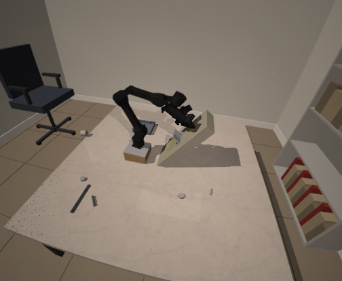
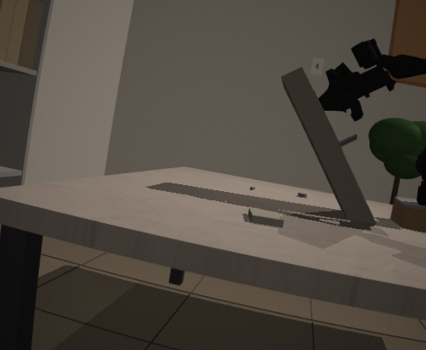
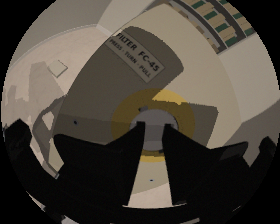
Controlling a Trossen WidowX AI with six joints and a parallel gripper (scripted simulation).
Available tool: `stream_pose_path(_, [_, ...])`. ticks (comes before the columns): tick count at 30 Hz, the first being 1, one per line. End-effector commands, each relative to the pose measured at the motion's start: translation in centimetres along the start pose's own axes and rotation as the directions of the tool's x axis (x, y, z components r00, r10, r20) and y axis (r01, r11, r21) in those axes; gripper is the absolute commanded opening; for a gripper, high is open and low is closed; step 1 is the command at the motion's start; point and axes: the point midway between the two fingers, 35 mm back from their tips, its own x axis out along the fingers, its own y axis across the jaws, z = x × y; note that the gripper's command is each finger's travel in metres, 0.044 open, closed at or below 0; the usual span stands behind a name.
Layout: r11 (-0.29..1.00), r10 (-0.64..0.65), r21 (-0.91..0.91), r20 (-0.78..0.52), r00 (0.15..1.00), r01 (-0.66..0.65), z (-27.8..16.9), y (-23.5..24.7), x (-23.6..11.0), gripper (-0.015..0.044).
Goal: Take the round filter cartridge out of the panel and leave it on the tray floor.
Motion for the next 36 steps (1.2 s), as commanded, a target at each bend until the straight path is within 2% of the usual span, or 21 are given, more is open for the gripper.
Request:
stream_pose_path(1, [0.984, -0.002, 0.175, -0.002, 1.0, 0.003, -0.01, -0.11, 0.49, 0.0])
stream_pose_path(8, [0.913, -0.002, 0.408, -0.002, 1.0, 0.003, -0.01, -0.11, 0.54, 0.0])
stream_pose_path(15, [0.787, -0.003, 0.617, -0.002, 1.0, 0.003, -0.01, -0.11, 0.57, 0.0])
stream_pose_path(24, [0.558, -0.003, 0.83, -0.002, 1.0, 0.003, -0.01, -0.11, 0.59, 0.0])
stream_pose_path(32, [0.321, -0.003, 0.947, -0.002, 1.0, 0.002, -0.01, -0.11, 0.6, 0.0])
stream_pose_path(36, [0.37, -0.003, 0.929, -0.002, 1.0, 0.002, 0.0, -0.12, 0.54, 0.0])
